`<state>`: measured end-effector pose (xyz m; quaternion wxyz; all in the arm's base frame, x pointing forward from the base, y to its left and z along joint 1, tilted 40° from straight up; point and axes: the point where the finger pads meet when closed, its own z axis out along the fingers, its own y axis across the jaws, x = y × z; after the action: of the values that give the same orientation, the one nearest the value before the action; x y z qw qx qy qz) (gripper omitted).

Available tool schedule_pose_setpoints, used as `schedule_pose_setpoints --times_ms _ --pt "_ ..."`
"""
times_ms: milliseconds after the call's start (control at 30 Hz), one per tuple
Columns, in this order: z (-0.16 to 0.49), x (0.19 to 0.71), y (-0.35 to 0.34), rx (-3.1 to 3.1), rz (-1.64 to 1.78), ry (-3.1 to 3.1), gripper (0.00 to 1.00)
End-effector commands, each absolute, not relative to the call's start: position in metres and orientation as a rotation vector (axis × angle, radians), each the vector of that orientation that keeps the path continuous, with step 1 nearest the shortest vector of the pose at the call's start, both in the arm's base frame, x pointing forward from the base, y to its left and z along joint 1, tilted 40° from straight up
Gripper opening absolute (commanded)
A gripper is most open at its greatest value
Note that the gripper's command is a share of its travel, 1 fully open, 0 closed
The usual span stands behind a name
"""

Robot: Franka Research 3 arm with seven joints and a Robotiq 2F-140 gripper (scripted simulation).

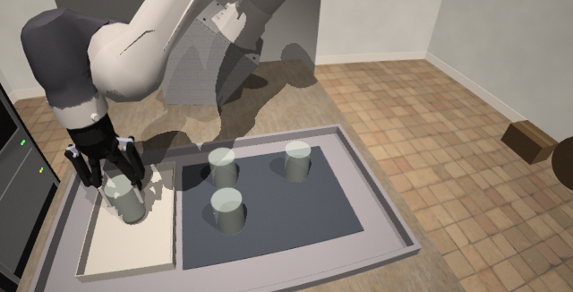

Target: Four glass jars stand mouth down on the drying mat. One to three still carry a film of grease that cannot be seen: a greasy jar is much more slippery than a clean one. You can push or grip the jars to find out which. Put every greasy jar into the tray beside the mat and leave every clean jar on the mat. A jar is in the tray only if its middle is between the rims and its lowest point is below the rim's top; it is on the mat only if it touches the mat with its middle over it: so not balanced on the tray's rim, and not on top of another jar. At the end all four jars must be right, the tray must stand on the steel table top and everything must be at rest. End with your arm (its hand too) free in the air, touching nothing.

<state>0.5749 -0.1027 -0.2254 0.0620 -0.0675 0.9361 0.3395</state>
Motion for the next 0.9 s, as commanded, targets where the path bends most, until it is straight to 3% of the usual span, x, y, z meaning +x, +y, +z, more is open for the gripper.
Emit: schedule_pose_setpoints --times_ms 0,867 --pt "-0.227 0.578 -0.101 -0.210 1.018 2.824 0.00" --pt "-0.240 0.582 -0.091 -0.210 1.018 2.824 0.00"
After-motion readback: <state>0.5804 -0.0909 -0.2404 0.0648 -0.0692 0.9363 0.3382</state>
